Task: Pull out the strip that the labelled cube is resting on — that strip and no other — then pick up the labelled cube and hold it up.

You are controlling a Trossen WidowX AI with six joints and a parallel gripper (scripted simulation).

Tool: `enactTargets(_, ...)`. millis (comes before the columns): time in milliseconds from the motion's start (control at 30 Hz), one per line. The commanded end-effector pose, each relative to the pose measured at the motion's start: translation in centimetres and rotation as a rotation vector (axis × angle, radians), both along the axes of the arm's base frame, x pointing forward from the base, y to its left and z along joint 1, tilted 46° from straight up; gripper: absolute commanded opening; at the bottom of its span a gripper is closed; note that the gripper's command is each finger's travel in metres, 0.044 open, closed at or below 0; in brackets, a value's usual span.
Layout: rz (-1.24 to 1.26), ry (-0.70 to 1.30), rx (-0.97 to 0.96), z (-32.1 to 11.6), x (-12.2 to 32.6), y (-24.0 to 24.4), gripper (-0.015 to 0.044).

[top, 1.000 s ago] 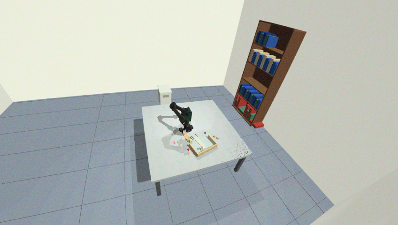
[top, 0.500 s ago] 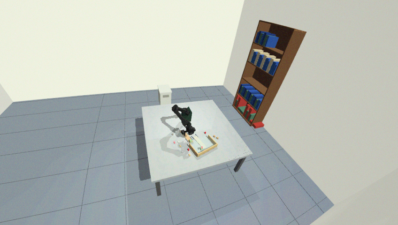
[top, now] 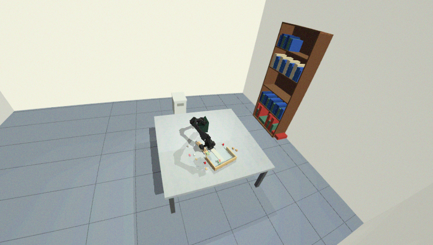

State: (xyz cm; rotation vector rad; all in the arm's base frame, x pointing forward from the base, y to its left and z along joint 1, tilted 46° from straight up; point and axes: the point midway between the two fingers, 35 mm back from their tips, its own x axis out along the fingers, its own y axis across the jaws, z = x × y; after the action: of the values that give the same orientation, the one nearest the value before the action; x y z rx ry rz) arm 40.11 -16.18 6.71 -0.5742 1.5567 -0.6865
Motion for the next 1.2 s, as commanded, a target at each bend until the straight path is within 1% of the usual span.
enactTargets(0,-0.001,-0.001,-0.004,-0.2,1.5,0.2,0.0440)
enactTargets(100,-0.001,-0.001,-0.004,-0.3,2.3,0.3,0.0440)
enactTargets(333,-0.001,-0.001,-0.004,-0.9,2.3,-0.3,0.0256)
enactTargets(367,-0.001,-0.001,-0.003,-1.0,2.3,-0.5,0.0250)
enactTargets(1167,-0.001,-0.001,-0.005,-3.8,1.9,-3.2,0.0250)
